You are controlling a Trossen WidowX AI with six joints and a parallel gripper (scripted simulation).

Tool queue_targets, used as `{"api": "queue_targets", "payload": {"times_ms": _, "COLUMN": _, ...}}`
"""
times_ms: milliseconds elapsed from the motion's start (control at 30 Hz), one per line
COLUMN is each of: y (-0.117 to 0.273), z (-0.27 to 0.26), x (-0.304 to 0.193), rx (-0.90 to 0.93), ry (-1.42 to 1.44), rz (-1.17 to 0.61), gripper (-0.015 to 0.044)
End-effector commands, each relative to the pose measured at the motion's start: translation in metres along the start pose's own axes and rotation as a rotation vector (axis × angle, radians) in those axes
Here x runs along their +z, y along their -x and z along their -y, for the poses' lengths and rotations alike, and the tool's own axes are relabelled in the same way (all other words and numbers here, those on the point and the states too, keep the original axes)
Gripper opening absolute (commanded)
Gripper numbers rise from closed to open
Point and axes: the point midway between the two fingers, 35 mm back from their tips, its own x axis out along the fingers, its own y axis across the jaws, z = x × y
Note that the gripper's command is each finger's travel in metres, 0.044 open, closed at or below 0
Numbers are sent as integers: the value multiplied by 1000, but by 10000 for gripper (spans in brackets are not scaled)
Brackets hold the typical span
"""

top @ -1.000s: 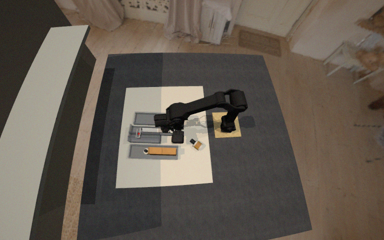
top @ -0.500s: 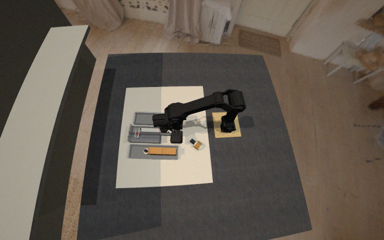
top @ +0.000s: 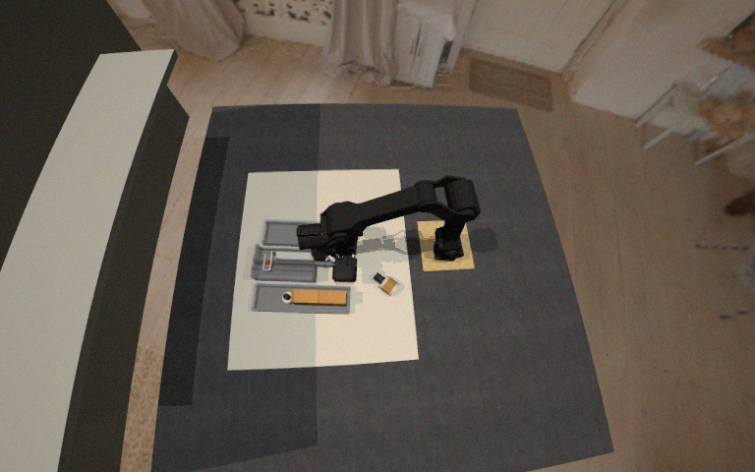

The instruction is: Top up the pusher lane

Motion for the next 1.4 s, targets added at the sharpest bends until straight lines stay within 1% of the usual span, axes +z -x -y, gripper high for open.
{"api": "queue_targets", "payload": {"times_ms": 0, "y": 7, "z": -1, "x": 12, "rx": 7, "ry": 6, "rz": 37, "gripper": 0}}
{"api": "queue_targets", "payload": {"times_ms": 1367, "y": 9, "z": -1, "x": 22, "rx": 7, "ry": 6, "rz": 38, "gripper": 0}}
